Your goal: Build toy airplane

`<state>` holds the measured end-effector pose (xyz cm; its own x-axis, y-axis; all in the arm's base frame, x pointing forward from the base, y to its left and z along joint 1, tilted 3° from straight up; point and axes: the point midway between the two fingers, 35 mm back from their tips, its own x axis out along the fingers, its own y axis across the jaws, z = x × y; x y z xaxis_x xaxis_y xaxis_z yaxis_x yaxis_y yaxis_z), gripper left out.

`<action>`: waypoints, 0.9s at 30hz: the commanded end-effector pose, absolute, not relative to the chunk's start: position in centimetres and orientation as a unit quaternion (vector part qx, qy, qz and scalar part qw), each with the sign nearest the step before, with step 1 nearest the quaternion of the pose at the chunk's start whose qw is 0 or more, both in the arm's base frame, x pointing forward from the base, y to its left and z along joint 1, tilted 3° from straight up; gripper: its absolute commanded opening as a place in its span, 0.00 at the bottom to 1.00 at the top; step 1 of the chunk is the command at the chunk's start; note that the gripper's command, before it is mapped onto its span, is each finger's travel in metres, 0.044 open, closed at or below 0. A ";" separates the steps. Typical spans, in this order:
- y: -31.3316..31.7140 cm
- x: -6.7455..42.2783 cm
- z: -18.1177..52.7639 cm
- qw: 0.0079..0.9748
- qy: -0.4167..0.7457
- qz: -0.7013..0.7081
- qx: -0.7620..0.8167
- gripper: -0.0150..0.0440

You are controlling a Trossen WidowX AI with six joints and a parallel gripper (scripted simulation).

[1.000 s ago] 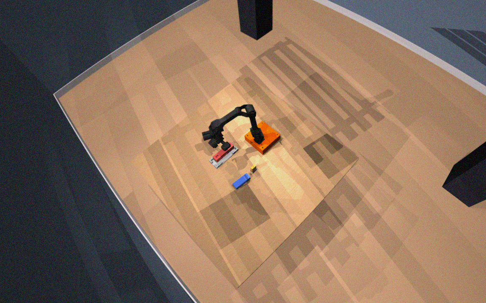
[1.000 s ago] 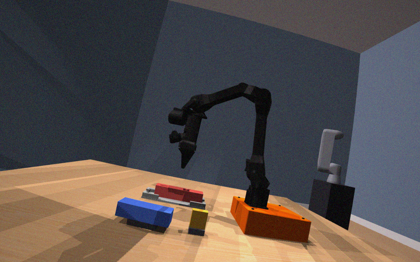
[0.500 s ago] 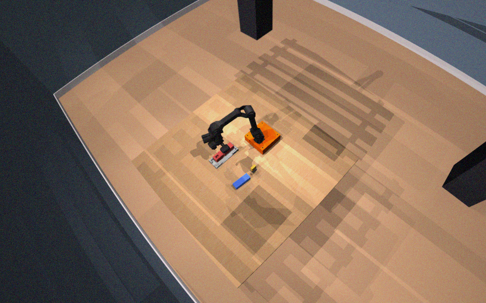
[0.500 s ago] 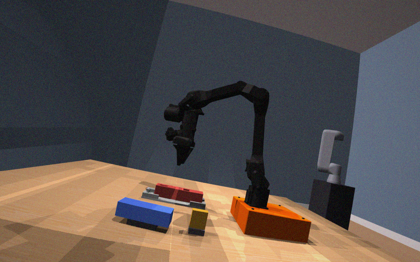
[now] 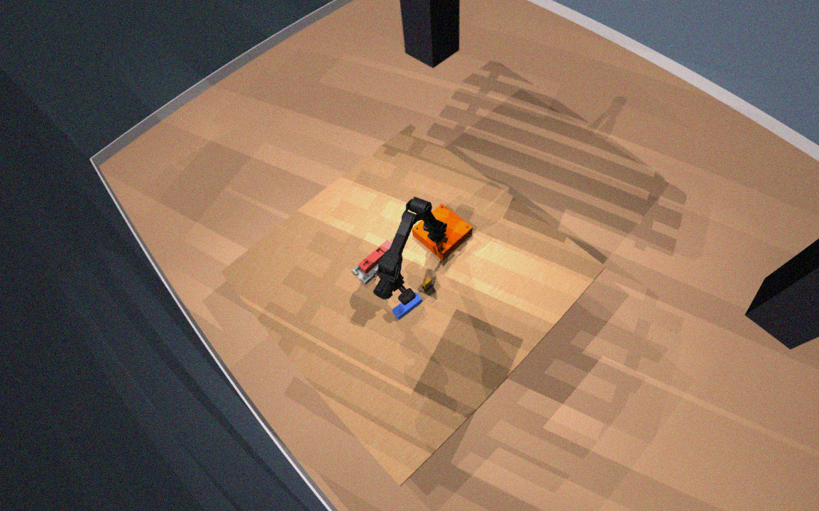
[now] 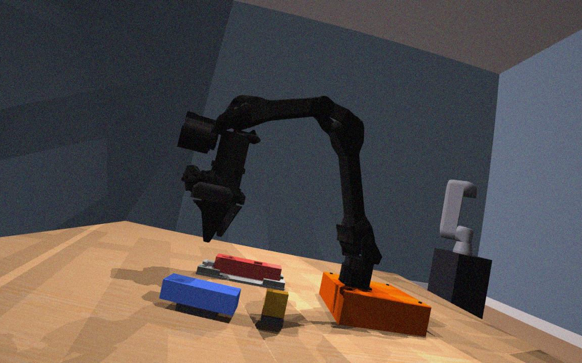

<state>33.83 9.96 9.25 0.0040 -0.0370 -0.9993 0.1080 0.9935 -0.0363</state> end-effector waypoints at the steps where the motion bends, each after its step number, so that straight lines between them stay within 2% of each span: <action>1: 14.0 33.3 9.0 0.709 0.703 -0.051 0.031 1.00; 7: 14.0 33.4 8.7 0.709 0.703 -0.051 0.031 1.00; 11: 13.8 33.4 4.9 0.709 0.703 -0.051 0.031 1.00; 27: 13.8 33.4 2.3 0.709 0.703 -0.051 0.031 1.00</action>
<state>33.55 13.82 2.87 0.0115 -0.0289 -0.9995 0.1120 0.9933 -0.0274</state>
